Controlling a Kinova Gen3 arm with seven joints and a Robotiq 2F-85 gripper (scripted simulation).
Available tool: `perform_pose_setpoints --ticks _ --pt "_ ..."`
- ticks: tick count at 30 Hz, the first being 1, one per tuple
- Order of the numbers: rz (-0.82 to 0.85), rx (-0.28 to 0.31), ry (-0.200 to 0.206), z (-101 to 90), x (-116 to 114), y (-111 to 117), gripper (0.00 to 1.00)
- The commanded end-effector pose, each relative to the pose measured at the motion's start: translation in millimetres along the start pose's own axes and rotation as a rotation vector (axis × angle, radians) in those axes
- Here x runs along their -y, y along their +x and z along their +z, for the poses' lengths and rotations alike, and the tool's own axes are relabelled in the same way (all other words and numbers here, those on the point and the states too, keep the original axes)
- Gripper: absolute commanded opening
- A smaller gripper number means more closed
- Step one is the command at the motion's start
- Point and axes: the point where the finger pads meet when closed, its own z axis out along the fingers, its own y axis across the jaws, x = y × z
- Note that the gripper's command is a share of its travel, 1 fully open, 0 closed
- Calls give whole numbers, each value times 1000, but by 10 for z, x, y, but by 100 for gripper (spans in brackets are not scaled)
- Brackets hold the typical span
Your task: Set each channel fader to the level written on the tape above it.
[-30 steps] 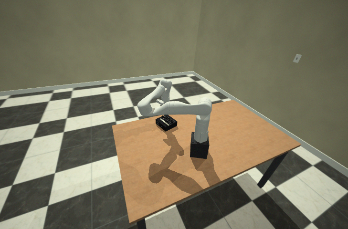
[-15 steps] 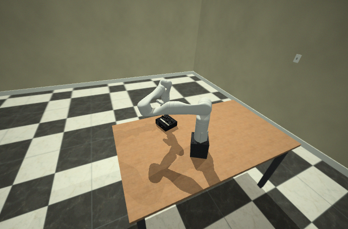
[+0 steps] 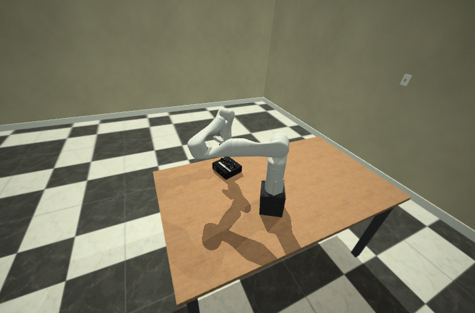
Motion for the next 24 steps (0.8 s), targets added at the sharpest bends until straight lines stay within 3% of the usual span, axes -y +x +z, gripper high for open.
perform_pose_setpoints --ticks 1,24 --pt "0 0 -2 -6 -5 1 0" --pt "0 0 -1 69 -7 2 0"
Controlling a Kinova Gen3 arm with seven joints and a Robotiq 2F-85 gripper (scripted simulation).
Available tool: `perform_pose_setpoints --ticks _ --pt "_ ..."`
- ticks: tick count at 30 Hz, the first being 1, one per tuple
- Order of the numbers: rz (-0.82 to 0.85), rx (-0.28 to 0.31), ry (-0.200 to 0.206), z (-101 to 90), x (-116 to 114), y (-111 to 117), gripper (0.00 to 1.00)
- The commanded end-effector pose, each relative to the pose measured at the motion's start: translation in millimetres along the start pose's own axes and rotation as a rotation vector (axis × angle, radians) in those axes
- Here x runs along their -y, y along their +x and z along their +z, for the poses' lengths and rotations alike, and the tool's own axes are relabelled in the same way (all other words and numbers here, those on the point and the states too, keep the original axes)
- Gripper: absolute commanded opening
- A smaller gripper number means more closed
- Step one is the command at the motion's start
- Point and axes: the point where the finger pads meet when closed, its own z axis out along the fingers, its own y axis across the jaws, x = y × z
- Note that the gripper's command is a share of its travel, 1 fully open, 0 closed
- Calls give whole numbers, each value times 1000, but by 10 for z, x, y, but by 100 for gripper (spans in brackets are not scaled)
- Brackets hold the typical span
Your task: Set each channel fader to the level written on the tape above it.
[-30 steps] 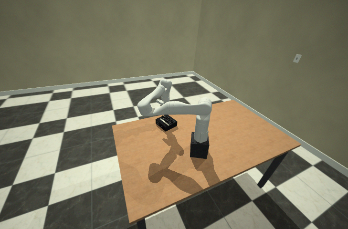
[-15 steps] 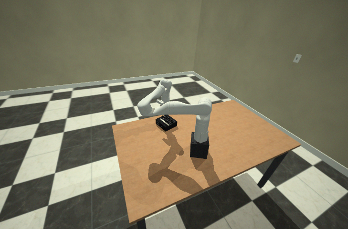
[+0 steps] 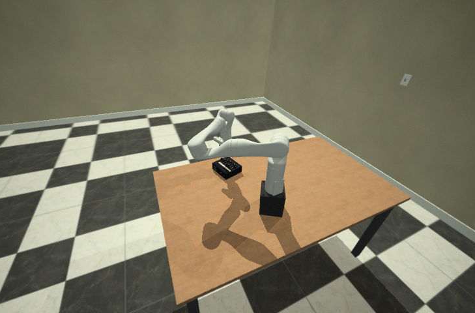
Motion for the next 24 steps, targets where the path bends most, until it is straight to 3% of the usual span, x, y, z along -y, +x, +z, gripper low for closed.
perform_pose_setpoints --ticks 1,24 --pt "0 0 0 13 -1 1 0" --pt "0 0 0 147 -5 3 0"
